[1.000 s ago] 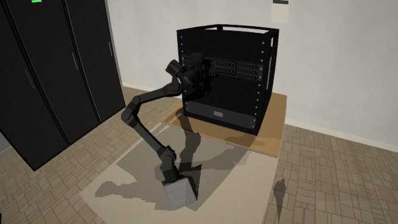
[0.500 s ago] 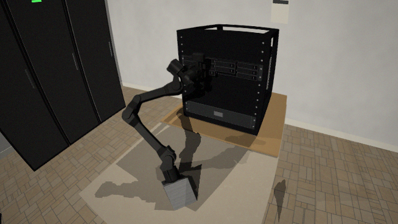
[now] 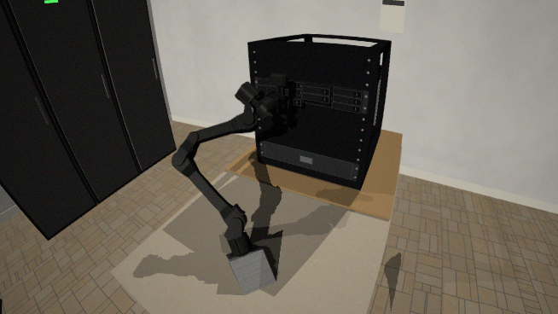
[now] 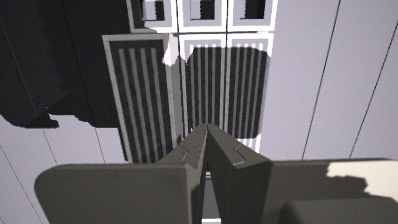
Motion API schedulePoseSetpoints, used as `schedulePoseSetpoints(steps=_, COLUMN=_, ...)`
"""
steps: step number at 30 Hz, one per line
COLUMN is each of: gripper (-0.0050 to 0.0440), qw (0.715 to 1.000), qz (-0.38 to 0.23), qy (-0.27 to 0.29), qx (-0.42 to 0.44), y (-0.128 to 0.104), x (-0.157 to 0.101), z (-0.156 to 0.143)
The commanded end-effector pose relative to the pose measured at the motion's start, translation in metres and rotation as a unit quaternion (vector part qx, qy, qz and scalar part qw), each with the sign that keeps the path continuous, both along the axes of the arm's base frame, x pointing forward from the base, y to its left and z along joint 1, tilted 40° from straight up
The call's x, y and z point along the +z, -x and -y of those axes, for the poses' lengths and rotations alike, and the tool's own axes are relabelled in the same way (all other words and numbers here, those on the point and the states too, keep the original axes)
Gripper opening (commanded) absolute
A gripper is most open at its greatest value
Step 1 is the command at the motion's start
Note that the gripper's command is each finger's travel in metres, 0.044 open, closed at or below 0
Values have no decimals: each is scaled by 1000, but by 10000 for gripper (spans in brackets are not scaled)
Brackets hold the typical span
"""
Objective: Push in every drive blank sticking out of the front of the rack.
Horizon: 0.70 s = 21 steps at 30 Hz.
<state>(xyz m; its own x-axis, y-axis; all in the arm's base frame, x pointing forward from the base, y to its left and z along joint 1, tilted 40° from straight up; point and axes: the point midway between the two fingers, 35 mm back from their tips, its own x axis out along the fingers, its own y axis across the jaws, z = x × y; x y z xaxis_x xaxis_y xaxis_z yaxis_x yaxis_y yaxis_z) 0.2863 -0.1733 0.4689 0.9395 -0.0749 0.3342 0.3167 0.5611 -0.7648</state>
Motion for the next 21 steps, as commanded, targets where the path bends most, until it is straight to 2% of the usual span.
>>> schedulePoseSetpoints(steps=1, gripper=-50, qw=1000, qz=6, qy=7, qx=-2, y=-4, x=9, z=-1)
schedulePoseSetpoints(steps=21, gripper=-50, qw=1000, qz=6, qy=7, qx=-2, y=-7, x=11, z=0)
